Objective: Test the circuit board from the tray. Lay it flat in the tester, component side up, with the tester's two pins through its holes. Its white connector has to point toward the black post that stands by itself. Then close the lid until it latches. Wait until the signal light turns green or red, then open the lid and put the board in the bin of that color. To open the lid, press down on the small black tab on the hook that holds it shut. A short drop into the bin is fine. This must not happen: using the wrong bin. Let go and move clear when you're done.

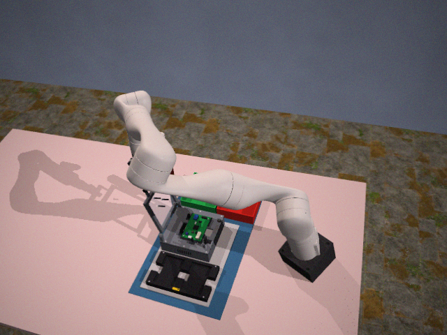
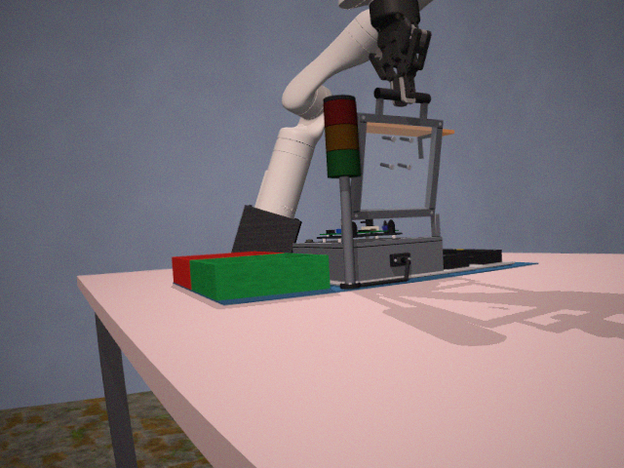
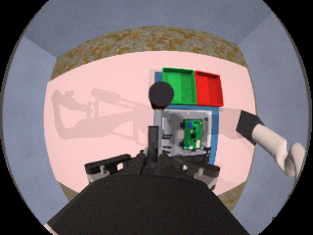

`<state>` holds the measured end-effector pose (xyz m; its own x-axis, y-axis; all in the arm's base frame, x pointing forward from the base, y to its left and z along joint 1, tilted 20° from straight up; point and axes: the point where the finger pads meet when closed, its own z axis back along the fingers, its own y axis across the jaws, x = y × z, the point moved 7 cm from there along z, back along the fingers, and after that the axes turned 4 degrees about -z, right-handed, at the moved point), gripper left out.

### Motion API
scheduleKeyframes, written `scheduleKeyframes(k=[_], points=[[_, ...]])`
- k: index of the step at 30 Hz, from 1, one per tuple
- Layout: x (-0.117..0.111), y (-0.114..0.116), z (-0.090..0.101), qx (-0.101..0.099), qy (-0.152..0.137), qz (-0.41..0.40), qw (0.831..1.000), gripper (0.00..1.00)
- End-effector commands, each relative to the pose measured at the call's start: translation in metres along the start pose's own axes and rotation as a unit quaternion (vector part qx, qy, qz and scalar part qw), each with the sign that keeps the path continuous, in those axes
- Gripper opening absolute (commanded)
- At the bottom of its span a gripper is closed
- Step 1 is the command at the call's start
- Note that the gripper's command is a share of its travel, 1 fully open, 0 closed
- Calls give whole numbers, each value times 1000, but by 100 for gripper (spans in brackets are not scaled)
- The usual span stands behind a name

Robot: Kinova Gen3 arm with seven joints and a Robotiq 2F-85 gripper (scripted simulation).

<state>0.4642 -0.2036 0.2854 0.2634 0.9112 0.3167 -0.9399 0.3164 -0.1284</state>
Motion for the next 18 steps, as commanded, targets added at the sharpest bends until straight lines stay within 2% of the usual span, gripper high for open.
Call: scheduleKeyframes(k=[1,18], points=[[0,3,-1,0,0,1,1000,0],[-1,18,2,0,0,1,1000,0]])
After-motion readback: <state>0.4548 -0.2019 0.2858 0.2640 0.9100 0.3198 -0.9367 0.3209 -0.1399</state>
